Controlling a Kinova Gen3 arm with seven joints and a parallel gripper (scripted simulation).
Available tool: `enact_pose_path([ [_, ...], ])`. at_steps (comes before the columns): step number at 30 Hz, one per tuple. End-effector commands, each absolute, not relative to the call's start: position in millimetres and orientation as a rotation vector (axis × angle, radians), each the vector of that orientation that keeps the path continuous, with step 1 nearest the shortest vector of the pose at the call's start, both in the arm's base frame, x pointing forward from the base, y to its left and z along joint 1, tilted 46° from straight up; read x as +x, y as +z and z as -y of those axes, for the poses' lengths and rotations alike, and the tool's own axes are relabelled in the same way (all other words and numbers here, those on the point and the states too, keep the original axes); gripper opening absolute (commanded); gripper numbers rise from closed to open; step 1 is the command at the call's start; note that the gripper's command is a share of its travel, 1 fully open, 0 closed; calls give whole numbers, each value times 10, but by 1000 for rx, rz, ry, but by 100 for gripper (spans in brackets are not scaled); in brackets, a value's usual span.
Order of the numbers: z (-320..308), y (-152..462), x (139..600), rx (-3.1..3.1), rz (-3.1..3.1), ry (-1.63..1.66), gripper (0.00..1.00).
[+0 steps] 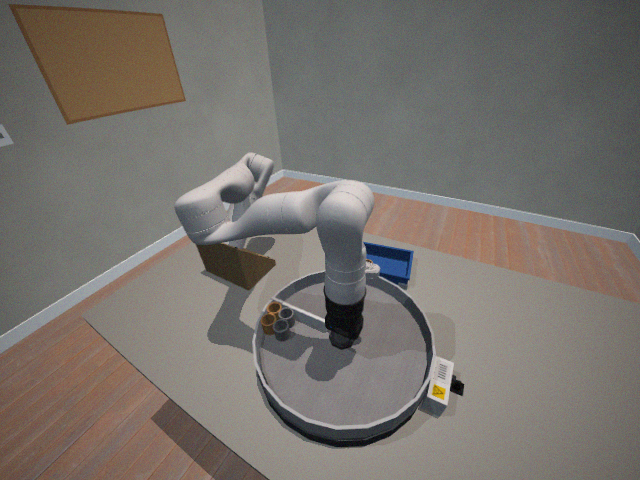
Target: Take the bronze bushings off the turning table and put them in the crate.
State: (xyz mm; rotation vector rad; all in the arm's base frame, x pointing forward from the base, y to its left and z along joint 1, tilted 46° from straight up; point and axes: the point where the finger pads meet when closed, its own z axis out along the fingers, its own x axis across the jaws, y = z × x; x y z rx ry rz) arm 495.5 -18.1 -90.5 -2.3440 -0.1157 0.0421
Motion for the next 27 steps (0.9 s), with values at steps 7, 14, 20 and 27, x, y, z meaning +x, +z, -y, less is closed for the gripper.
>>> enact_pose_path([
  [7,229,-863,4964,-2345,114,39,47],
  [14,229,-863,4964,-2345,114,39,47],
  [20,258,-834,4967,-2345,114,39,47],
  [27,265,-827,4968,-2345,114,39,47],
])
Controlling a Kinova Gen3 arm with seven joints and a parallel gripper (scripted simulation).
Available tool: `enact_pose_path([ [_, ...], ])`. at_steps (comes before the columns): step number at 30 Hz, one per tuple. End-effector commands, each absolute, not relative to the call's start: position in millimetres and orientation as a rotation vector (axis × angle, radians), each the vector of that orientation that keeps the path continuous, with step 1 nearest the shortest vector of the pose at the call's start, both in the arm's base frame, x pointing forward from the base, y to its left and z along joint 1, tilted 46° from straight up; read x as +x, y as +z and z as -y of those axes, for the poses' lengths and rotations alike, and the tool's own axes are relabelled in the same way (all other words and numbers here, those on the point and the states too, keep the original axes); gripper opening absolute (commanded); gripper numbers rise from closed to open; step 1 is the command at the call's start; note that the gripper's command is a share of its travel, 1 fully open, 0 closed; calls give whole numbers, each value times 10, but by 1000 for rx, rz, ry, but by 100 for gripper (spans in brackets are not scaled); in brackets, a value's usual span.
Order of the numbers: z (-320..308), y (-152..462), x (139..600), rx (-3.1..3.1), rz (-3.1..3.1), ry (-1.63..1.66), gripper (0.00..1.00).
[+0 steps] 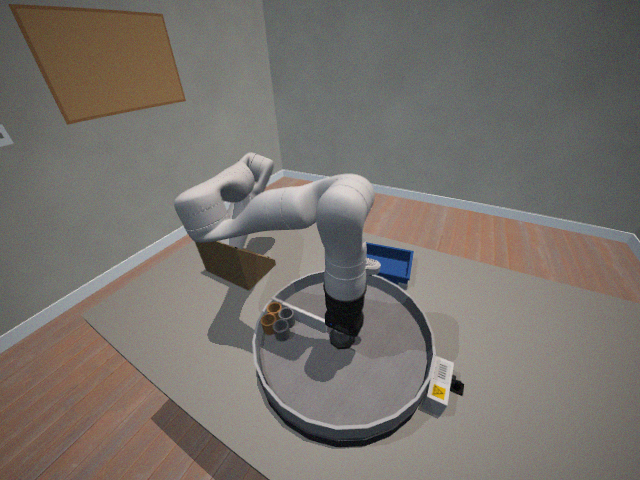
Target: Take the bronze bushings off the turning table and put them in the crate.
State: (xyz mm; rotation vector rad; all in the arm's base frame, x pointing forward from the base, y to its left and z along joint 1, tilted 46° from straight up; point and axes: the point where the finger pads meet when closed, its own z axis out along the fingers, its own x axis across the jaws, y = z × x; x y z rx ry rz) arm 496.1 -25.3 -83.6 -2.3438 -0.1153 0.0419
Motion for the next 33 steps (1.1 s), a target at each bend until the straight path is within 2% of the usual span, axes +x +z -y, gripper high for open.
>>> enact_pose_path([
  [1,265,-827,4968,-2345,114,39,47],
  [33,338,-755,4974,-2345,114,39,47],
])
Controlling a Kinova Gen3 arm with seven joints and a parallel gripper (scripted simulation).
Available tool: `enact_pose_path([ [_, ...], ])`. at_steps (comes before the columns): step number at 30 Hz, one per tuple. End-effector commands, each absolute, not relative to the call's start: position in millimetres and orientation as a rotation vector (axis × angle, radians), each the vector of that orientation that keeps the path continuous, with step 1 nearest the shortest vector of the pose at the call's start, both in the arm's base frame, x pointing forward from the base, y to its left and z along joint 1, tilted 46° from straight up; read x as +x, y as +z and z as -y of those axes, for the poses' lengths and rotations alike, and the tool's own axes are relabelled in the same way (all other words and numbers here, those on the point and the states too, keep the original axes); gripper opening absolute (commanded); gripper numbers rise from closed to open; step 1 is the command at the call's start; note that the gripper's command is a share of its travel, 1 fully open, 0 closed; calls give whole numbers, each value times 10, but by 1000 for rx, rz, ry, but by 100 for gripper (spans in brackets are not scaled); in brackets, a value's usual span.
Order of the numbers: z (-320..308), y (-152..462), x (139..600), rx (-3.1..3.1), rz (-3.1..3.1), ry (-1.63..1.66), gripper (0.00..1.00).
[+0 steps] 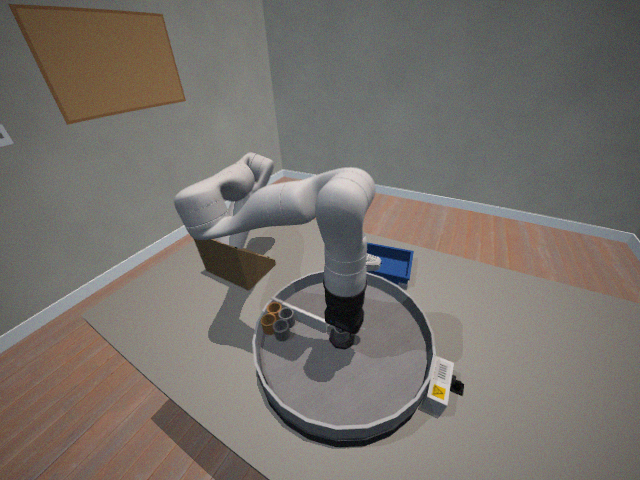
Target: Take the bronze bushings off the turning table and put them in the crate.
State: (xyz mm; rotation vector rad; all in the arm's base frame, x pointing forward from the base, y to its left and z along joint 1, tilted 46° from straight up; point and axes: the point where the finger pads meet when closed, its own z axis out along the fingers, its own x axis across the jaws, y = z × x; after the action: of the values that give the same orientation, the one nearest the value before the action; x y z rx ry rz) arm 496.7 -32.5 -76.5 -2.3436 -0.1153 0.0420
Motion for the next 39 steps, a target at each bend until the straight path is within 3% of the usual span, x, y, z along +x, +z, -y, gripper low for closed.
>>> enact_pose_path([
  [1,338,-755,4974,-2345,114,39,47],
  [39,411,-683,4980,-2345,114,39,47],
])
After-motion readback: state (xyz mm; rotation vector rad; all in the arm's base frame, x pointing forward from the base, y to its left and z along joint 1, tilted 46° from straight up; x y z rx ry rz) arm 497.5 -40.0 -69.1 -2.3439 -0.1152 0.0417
